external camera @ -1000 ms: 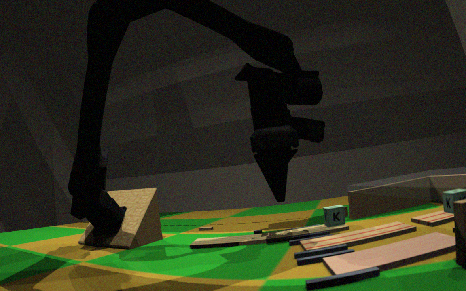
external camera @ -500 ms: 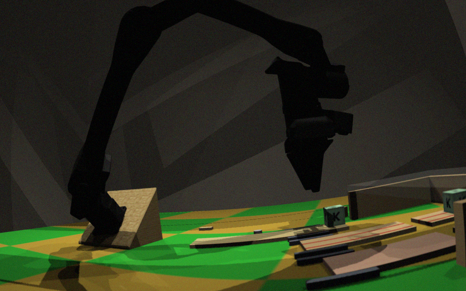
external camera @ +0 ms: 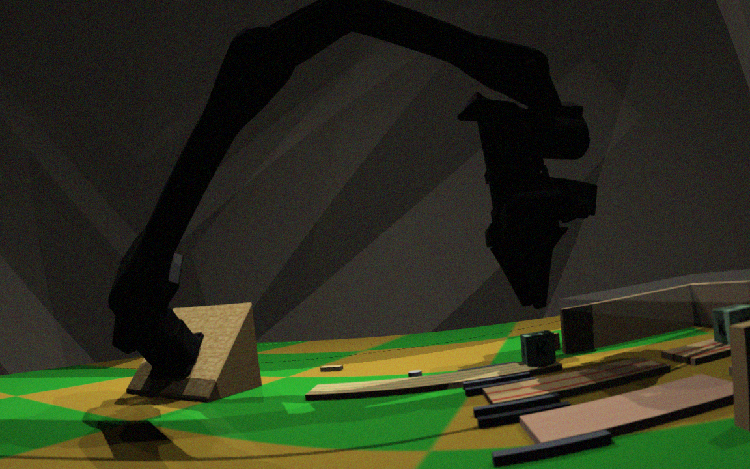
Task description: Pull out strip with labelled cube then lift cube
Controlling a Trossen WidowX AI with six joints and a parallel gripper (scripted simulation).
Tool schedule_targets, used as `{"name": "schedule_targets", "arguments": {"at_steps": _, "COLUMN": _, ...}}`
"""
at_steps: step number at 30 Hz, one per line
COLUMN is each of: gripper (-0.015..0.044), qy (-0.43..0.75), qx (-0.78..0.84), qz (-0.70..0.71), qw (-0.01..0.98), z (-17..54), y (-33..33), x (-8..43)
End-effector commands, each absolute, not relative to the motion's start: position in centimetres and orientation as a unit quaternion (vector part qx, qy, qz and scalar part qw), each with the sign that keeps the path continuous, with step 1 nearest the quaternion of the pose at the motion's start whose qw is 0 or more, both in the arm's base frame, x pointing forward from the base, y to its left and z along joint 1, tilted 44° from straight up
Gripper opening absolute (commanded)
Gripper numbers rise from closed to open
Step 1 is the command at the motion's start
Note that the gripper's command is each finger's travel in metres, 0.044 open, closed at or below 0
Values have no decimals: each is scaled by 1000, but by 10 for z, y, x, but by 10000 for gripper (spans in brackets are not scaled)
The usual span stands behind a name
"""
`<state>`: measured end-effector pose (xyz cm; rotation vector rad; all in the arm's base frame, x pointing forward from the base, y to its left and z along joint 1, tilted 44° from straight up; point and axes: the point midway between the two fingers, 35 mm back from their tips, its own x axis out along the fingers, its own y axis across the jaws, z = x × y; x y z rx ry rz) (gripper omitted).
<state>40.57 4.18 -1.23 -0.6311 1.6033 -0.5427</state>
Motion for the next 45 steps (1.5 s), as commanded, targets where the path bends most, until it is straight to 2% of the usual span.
{"name": "schedule_targets", "arguments": {"at_steps": 1, "gripper": 250, "qy": 699, "qx": -277, "qz": -237, "qw": 616, "z": -20, "y": 36, "x": 406}}
{"name": "schedule_targets", "arguments": {"at_steps": 36, "gripper": 250, "qy": 698, "qx": -277, "qz": -238, "qw": 616, "z": -51, "y": 6, "x": 402}}
{"name": "schedule_targets", "arguments": {"at_steps": 40, "gripper": 145, "qy": 697, "qx": -274, "qz": -238, "qw": 619, "z": -49, "y": 7, "x": 404}}
{"name": "schedule_targets", "arguments": {"at_steps": 45, "gripper": 112, "qy": 697, "qx": -274, "qz": -238, "qw": 619, "z": -49, "y": 7, "x": 404}}
